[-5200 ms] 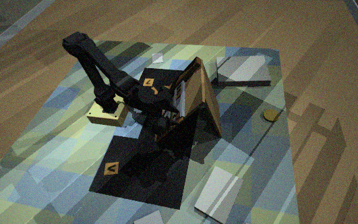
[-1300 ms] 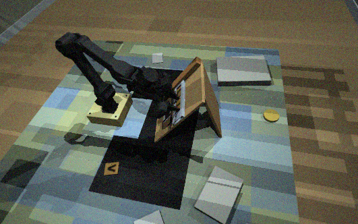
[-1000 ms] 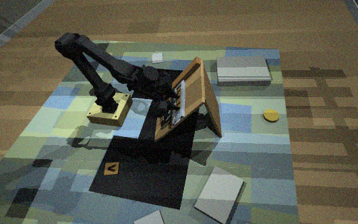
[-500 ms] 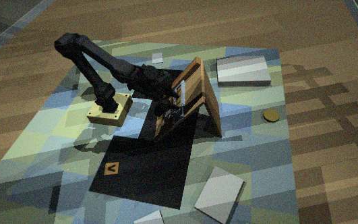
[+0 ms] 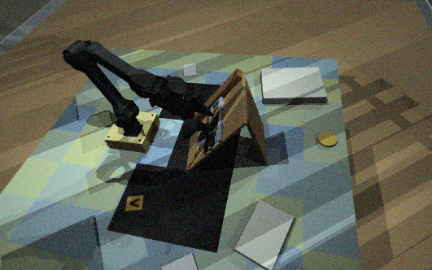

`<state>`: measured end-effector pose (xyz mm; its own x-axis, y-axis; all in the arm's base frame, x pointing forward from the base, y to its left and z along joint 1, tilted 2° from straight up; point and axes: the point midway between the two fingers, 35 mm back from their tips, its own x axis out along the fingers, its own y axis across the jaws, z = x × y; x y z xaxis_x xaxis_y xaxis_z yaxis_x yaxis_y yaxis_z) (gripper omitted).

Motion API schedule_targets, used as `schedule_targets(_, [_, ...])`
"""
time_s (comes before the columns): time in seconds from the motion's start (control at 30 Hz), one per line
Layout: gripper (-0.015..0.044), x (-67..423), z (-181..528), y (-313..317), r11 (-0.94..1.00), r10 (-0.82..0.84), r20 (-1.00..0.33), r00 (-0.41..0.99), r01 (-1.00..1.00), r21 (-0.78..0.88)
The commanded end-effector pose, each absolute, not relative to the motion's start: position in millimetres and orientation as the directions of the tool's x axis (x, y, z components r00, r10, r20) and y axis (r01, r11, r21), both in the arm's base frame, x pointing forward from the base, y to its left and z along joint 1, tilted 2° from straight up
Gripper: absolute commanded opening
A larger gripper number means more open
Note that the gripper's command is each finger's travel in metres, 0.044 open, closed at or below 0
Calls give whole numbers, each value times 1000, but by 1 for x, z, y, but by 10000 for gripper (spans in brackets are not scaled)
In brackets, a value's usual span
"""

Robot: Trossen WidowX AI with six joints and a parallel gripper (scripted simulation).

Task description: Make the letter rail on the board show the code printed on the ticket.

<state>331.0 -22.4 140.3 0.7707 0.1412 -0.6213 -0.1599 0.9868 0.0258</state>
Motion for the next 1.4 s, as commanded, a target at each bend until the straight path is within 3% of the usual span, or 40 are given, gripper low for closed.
schedule_targets(0.0, [295, 328, 142, -23, 986, 146, -622, 770, -167, 24])
schedule_targets(1.37, [295, 308, 158, -27, 986, 145, -623, 769, -167, 24])
